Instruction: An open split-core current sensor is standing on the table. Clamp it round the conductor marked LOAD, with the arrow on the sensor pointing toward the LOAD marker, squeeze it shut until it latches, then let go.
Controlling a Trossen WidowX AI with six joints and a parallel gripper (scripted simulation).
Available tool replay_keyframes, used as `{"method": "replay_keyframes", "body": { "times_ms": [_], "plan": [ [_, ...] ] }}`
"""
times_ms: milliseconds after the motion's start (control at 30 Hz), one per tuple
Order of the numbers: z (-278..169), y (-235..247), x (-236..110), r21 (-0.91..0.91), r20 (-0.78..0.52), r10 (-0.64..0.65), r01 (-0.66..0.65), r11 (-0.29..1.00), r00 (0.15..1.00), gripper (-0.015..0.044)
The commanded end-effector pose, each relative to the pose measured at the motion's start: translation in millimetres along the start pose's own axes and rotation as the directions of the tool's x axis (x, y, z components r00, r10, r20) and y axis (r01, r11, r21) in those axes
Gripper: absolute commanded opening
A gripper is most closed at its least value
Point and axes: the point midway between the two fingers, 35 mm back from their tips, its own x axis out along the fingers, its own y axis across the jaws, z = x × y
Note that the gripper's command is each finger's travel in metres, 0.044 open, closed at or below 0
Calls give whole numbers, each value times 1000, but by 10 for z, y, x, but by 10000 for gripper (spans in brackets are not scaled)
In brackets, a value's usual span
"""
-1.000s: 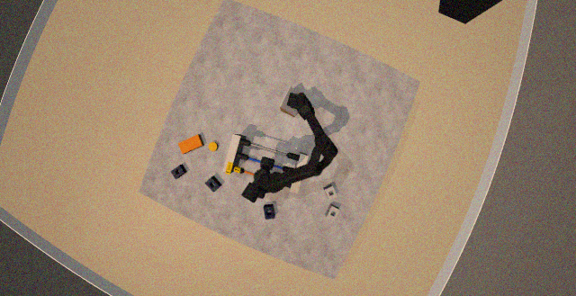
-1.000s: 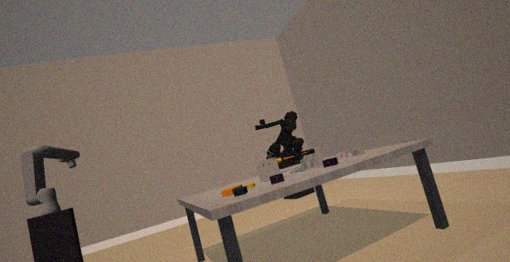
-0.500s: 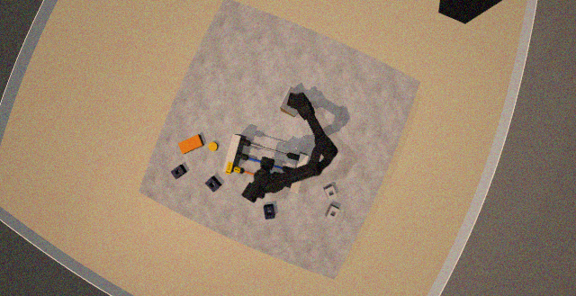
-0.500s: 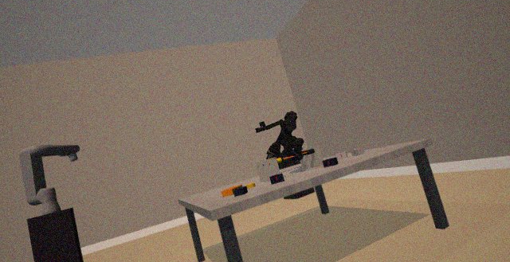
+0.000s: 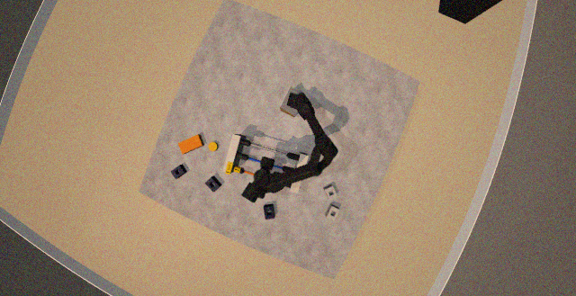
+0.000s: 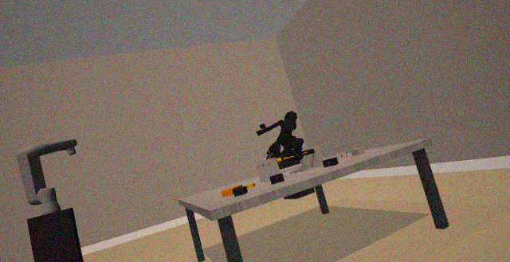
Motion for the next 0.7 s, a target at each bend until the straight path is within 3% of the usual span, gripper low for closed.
{"method": "replay_keyframes", "body": {
  "times_ms": [0, 133, 333, 667],
  "plan": [
    [1, -1, -1, 0, 0, 0, 0, 1000, 1000, 341],
    [-10, -2, -24, 1, -3, -24, 24, 1000, 1000, 440],
    [-62, 25, -237, 3, -20, -215, 215, 977, 976, 440],
    [-72, 0, -123, 3, -21, -222, 222, 975, 975, 440]
  ]
}}
